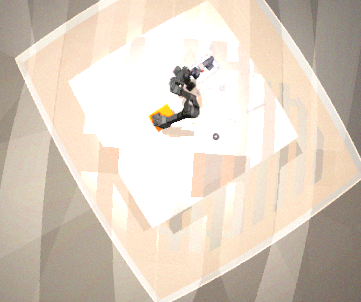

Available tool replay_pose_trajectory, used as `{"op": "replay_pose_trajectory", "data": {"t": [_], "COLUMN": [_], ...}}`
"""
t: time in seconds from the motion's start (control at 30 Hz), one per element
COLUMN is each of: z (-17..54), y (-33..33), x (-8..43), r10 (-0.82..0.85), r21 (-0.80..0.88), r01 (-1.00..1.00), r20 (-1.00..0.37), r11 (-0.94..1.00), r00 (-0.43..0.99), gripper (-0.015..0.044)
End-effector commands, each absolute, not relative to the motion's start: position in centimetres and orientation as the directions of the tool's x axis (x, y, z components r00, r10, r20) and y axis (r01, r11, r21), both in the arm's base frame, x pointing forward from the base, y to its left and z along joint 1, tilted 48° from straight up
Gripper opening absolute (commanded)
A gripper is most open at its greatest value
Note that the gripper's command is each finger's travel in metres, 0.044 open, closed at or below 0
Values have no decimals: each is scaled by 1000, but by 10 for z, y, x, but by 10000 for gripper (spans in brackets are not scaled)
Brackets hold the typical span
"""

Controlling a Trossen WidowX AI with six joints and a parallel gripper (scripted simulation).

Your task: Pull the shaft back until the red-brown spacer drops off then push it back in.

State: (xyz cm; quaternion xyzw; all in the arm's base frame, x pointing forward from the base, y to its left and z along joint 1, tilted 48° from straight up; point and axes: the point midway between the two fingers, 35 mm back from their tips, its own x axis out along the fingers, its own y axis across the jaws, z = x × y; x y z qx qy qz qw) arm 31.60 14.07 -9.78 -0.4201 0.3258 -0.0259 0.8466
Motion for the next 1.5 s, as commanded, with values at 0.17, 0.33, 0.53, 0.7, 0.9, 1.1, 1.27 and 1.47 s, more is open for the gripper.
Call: {"op": "replay_pose_trajectory", "data": {"t": [0.17, 0.33, 0.53, 0.7, 0.9, 1.1, 1.27, 1.47], "z": [-98, -98, -98, -98, -98, -99, -99, -99], "y": [142, 143, 143, 144, 144, 145, 145, 146], "x": [320, 322, 323, 325, 327, 329, 331, 332], "r10": [-316, -316, -316, -316, -316, -316, -316, -316], "r21": [-729, -729, -729, -729, -729, -729, -729, -729], "r01": [-232, -232, -232, -232, -232, -232, -232, -232], "r20": [-530, -530, -530, -530, -530, -530, -530, -530], "r11": [644, 644, 644, 644, 644, 644, 644, 644], "r00": [787, 787, 787, 787, 787, 787, 787, 787], "gripper": [0, 0, 0, 0, 0, 0, 0, 0]}}
